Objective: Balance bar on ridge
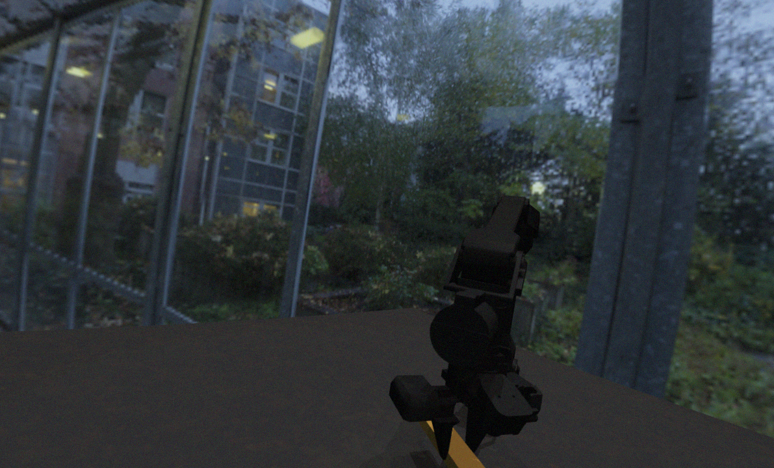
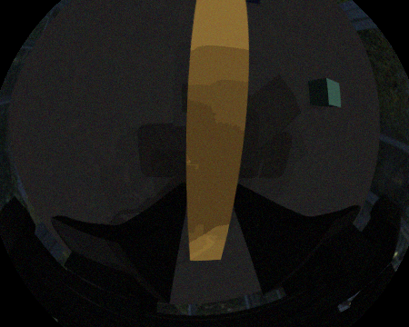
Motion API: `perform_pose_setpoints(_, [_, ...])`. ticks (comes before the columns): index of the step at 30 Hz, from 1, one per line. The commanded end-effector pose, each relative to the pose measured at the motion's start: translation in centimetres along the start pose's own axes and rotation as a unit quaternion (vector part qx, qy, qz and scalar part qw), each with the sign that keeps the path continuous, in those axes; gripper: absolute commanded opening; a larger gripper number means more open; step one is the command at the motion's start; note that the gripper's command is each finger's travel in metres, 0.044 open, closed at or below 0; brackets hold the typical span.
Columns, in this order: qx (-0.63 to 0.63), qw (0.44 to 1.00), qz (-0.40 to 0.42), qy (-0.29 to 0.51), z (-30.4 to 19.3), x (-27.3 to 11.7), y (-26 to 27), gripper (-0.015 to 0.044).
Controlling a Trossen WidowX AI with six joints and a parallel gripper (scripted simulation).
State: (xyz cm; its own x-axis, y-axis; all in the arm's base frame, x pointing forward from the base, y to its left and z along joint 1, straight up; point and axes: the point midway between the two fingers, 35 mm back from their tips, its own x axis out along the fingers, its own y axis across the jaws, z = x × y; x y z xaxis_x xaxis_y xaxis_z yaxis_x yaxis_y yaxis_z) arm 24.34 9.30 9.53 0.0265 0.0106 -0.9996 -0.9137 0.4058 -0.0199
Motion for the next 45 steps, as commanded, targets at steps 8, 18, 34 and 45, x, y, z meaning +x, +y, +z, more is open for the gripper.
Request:
perform_pose_setpoints(8, [0.000, 1.000, 0.000, 0.000, 0.0, 0.0, 0.0, 0.0173])
perform_pose_setpoints(18, [0.000, 1.000, 0.000, 0.000, 0.0, 0.0, 0.0, 0.0185])
perform_pose_setpoints(34, [0.000, 1.000, 0.000, 0.000, 0.0, 0.0, 0.0, 0.0440])
perform_pose_setpoints(45, [0.000, 1.000, 0.000, 0.000, 0.1, -9.2, -0.1, 0.0440])
